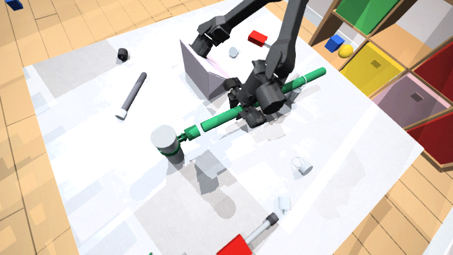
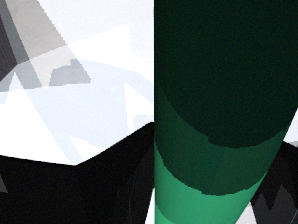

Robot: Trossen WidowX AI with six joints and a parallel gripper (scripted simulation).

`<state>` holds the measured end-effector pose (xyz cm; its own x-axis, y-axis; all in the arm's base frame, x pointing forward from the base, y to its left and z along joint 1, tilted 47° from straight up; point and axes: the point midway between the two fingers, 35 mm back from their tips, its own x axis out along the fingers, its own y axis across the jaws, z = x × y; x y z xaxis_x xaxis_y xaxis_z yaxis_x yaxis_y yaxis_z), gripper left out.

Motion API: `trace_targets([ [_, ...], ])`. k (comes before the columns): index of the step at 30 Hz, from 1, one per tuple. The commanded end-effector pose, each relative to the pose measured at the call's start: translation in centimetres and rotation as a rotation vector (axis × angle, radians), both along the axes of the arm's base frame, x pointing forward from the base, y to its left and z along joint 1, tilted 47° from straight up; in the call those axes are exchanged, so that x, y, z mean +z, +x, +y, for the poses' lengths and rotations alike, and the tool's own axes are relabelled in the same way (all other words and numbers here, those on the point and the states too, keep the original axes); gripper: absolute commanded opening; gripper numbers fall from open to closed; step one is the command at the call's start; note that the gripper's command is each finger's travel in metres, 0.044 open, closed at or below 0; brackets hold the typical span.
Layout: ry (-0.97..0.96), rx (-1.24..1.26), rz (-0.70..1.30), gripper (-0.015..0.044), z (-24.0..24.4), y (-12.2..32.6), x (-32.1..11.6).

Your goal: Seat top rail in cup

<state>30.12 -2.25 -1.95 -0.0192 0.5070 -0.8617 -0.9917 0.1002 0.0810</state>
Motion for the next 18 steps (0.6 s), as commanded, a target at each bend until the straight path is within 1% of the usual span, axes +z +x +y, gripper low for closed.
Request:
trace_targets([
  [1, -0.001, -0.001, -0.002, 0.0000, -0.27, 0.15, 0.11],
  [18, -0.002, -0.001, -0.003, 0.0000, -1.15, 0.80, 0.27],
])
